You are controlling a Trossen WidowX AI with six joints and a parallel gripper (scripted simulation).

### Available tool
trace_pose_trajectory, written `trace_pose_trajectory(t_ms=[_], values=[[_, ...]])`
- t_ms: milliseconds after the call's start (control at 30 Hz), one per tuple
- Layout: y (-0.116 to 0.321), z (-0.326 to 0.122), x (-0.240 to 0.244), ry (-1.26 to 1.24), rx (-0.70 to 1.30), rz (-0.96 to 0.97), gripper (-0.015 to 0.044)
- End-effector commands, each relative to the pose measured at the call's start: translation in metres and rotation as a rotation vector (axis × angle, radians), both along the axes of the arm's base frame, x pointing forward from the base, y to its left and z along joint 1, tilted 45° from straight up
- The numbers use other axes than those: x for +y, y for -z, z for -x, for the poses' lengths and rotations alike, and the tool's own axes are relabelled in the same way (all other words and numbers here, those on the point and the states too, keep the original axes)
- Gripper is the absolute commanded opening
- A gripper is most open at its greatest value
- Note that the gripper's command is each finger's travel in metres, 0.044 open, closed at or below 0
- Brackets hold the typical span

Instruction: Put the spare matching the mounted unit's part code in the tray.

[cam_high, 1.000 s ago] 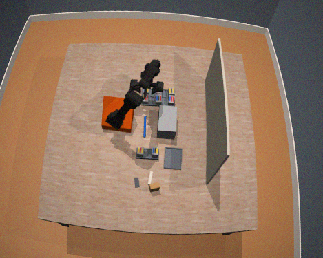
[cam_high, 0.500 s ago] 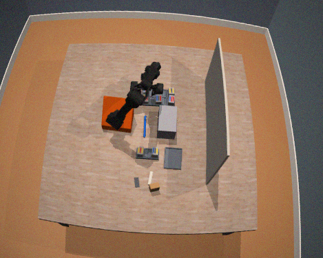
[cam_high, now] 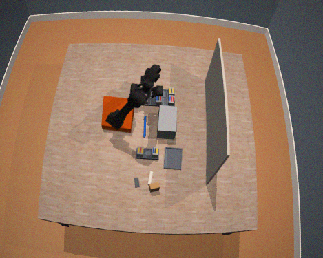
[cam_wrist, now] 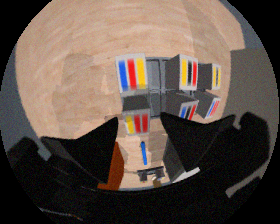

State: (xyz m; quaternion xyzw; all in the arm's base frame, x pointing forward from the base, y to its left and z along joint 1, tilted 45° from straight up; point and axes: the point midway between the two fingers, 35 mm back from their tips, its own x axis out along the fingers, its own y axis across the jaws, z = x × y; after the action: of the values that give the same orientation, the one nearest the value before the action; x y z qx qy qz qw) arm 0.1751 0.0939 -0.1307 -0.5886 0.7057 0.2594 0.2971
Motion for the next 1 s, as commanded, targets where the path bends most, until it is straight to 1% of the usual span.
trace_pose_trajectory(t_ms=[0,500,733,900,967], values=[[0.004,0.002,-0.007,-0.002,0.005,0.005,0.0300],[0.020,0.007,-0.024,-0.002,0.005,0.007,0.0300],[0.021,0.007,-0.025,-0.002,0.005,0.007,0.0300],[0.020,0.007,-0.024,0.002,0.003,0.005,0.0169],[0.020,0.007,-0.024,0.002,0.003,0.005,0.0155]])
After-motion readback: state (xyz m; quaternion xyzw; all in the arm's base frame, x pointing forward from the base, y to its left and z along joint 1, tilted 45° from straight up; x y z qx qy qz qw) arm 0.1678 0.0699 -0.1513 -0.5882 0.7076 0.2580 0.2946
